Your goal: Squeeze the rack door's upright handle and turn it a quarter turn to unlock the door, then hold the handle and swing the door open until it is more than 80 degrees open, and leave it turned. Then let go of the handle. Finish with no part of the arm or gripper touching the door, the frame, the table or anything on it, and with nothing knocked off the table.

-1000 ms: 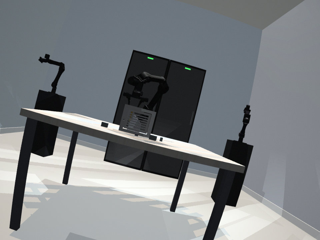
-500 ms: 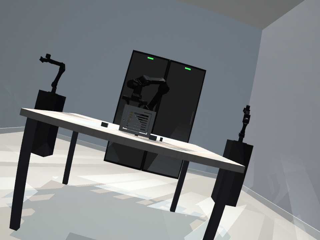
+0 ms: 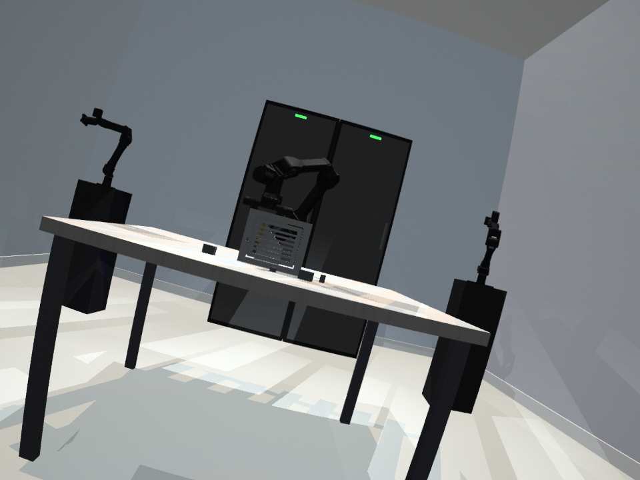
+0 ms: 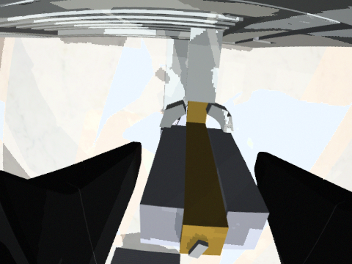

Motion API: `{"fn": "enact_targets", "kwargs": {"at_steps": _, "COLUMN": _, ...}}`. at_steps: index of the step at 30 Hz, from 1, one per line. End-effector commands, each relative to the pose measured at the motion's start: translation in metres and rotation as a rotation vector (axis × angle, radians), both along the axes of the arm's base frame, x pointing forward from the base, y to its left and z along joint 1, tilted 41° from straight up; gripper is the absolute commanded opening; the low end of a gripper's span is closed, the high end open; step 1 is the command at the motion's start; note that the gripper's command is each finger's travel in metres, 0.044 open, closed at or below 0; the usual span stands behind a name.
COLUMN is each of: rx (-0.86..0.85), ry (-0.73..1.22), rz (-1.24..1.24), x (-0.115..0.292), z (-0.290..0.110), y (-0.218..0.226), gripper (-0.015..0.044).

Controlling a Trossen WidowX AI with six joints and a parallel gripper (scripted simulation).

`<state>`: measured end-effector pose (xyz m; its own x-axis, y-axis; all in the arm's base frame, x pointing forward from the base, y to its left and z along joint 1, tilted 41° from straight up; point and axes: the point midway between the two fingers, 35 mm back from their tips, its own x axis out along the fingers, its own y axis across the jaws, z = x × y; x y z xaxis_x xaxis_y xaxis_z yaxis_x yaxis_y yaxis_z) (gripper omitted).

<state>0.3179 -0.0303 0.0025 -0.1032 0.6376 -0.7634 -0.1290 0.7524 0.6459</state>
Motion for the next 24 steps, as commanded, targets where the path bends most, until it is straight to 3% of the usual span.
{"fn": "enact_targets", "kwargs": {"at_steps": 1, "rx": 0.003, "ry": 0.006, "rz": -0.006, "x": -0.0018, "z": -0.0009, "y": 0.0014, "gripper": 0.0211}}
{"fn": "enact_targets", "kwargs": {"at_steps": 4, "rx": 0.003, "ry": 0.006, "rz": -0.006, "x": -0.0018, "z": -0.0009, "y": 0.0014, "gripper": 0.0132}}
{"fn": "enact_targets", "kwargs": {"at_steps": 24, "rx": 0.003, "ry": 0.006, "rz": -0.006, "x": -0.0018, "z": -0.0009, "y": 0.0014, "gripper": 0.0018}}
